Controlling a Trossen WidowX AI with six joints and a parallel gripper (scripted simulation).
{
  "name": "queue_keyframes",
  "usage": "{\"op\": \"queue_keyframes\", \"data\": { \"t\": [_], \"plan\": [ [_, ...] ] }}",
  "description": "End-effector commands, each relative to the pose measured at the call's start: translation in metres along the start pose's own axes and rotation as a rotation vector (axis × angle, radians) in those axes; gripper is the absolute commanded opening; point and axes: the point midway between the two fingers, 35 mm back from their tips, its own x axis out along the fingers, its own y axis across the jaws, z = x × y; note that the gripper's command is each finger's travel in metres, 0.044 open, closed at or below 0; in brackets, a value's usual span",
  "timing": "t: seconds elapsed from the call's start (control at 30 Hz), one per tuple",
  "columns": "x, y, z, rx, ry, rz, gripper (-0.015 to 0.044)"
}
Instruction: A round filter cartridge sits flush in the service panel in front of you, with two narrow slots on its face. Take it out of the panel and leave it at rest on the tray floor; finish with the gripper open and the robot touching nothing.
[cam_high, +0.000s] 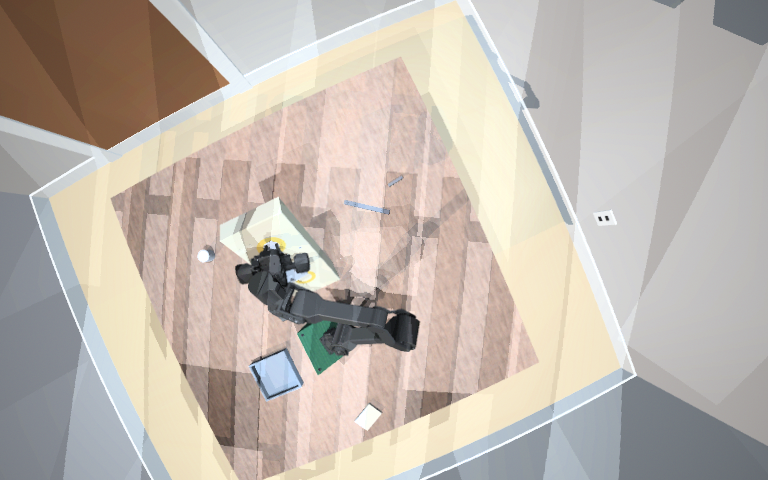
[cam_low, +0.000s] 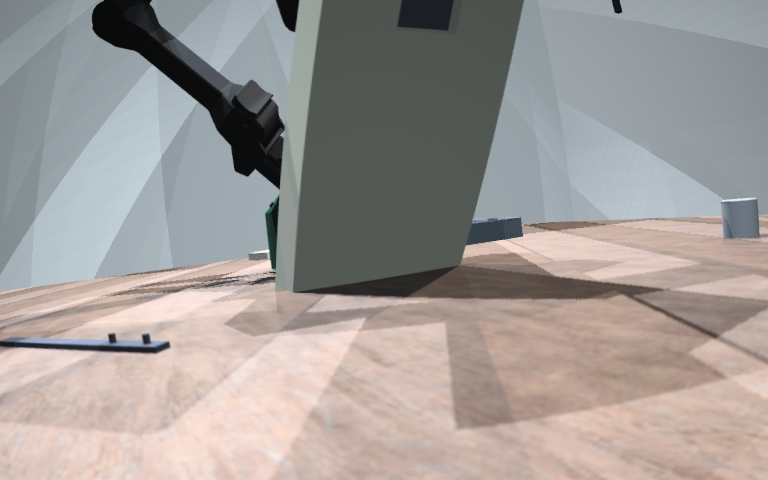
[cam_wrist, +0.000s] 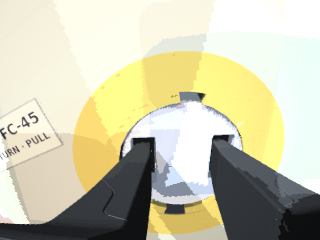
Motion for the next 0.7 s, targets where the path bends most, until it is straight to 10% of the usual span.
{"op": "queue_keyframes", "data": {
  "t": [0.0, 0.67],
  "plan": [
    [0.0032, 0.0006, -0.0004, -0.003, 0.003, 0.005, 0.0112],
    [0.0031, 0.0003, -0.0001, -0.003, -0.002, -0.002, 0.0052]
  ]
}}
